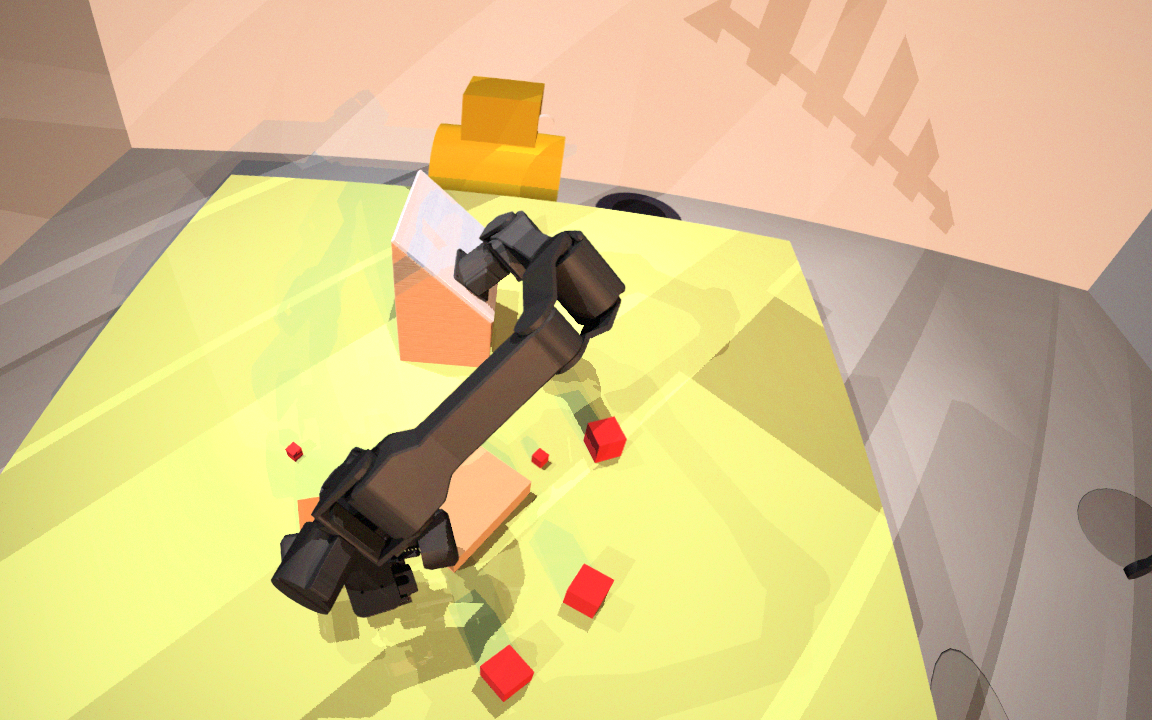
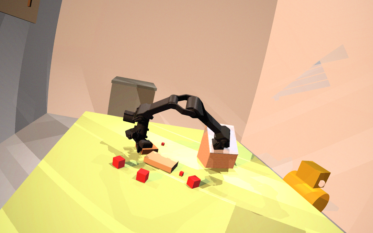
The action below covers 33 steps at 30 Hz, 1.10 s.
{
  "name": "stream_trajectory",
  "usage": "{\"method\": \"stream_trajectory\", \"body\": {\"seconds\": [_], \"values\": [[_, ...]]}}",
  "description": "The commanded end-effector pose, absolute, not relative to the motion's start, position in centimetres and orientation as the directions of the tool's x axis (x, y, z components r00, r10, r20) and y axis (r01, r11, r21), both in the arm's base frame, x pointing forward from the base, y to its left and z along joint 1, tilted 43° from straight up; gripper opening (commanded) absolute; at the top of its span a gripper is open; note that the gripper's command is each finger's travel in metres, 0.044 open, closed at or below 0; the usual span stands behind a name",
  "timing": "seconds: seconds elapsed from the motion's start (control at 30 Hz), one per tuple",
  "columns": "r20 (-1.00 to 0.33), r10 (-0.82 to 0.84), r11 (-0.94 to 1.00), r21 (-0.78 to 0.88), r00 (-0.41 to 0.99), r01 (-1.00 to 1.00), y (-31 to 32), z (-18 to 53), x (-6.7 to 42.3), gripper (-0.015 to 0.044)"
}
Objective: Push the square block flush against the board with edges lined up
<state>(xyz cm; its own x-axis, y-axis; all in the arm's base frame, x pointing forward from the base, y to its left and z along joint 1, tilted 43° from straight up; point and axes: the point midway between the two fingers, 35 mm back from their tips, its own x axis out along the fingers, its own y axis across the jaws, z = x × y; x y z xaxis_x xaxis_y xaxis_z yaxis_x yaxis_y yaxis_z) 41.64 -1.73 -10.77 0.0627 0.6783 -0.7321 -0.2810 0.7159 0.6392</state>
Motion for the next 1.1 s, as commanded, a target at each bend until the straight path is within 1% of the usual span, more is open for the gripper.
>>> {"method": "stream_trajectory", "body": {"seconds": [0.0,1.07], "values": [[-0.733,0.677,0.717,0.635,0.068,-0.287,-2.0,-10.8,41.3,0.0000],[-0.735,0.675,0.719,0.634,0.067,-0.285,-3.0,-12.1,37.6,0.0000]]}}
